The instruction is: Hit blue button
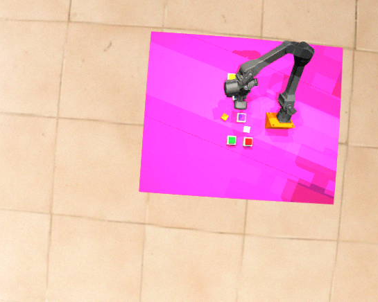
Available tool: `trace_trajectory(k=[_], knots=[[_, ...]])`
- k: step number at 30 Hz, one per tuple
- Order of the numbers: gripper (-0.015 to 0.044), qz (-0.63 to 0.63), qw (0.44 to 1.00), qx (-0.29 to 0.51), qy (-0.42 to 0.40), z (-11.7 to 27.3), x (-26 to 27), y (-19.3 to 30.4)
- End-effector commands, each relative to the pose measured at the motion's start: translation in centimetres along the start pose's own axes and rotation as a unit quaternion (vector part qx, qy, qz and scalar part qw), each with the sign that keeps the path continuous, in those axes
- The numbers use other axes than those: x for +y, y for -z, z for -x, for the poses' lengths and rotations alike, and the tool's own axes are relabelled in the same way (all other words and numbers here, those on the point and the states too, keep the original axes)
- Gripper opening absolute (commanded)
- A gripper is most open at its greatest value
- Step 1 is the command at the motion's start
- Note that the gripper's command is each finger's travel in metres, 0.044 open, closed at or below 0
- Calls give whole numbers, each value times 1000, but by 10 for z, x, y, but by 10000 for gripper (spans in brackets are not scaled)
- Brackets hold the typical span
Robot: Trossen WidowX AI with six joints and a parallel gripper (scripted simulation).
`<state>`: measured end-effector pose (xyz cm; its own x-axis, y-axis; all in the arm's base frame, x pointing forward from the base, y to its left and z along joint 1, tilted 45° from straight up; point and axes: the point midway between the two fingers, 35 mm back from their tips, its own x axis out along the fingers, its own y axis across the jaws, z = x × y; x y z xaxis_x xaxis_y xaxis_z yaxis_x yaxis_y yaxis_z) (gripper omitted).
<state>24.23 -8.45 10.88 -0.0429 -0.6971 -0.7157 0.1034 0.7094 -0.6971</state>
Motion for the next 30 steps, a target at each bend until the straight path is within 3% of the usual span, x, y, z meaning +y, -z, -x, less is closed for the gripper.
trace_trajectory(k=[1,27,30], knots=[[20,1,1000,-1,3,-7,-1,0],[20,1,1000,-1,4,-19,-1,1],[20,1,1000,0,2,4,0,0]])
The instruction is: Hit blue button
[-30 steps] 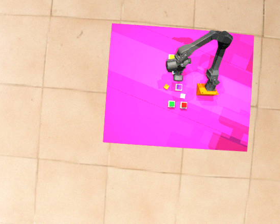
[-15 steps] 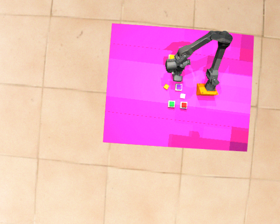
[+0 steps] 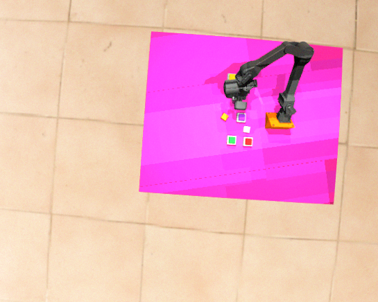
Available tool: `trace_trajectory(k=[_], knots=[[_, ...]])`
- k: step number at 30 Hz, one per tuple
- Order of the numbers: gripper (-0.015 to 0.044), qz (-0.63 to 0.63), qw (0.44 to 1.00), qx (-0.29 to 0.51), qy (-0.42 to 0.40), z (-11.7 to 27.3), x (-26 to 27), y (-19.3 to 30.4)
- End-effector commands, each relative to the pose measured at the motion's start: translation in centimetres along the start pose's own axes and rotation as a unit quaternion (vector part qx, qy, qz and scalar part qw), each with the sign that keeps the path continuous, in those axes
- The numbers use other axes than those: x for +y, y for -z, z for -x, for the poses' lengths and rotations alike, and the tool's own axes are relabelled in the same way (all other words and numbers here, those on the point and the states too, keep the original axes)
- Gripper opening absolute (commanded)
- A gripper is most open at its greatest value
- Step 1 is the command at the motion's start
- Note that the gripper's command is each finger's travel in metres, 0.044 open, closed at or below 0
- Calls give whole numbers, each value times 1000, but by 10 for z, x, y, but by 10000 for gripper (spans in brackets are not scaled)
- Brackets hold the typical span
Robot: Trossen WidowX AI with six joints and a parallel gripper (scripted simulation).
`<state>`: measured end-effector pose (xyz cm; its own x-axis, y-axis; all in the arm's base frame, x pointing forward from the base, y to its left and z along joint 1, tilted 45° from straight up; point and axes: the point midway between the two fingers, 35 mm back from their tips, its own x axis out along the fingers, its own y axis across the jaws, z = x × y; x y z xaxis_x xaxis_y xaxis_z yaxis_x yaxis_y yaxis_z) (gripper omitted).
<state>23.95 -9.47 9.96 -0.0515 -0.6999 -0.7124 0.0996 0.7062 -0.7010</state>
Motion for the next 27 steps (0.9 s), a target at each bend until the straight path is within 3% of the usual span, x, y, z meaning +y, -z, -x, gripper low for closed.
trace_trajectory(k=[1,5,9,19,27], knots=[[20,0,1000,-5,0,26,0,-2],[20,0,1000,-5,0,29,0,-1],[125,5,1000,-10,-8,35,18,-12],[387,22,999,-20,-38,71,141,-43],[400,10,1000,-8,-27,93,260,-19]])
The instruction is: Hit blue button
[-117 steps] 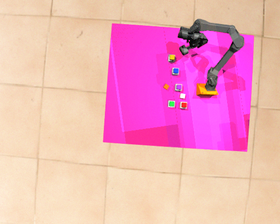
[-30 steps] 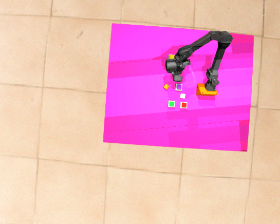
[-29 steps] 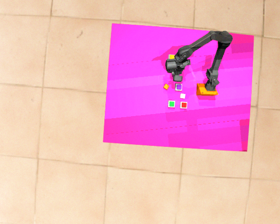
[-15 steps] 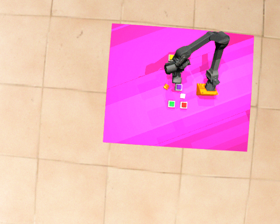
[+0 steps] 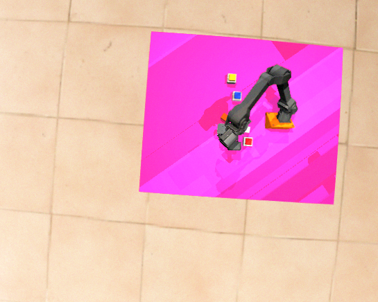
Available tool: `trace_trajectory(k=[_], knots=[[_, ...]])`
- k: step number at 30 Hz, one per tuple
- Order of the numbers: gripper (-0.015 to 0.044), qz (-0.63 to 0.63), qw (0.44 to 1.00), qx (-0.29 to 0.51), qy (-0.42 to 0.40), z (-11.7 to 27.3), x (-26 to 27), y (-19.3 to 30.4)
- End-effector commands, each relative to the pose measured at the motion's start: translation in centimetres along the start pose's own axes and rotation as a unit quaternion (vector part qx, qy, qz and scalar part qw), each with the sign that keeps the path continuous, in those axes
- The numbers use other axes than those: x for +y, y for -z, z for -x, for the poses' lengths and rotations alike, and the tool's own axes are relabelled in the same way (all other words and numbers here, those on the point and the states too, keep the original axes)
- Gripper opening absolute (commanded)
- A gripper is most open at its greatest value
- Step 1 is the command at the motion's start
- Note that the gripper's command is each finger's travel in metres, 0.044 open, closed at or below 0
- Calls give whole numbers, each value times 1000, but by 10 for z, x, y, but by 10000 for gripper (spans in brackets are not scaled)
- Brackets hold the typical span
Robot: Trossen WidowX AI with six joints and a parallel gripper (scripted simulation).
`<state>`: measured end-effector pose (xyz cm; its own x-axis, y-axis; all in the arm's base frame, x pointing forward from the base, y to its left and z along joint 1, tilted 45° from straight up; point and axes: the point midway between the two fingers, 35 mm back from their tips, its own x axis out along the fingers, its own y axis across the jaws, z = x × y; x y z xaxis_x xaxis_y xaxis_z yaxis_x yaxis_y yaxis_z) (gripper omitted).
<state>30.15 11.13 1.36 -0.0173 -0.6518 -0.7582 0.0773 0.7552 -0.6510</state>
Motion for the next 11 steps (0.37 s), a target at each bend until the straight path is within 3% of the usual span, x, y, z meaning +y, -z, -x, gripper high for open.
trace_trajectory(k=[1,5,11], knots=[[400,-5,1000,7,12,4,63,22],[400,-12,1000,9,23,3,100,41],[400,-14,1000,9,25,2,104,44]])
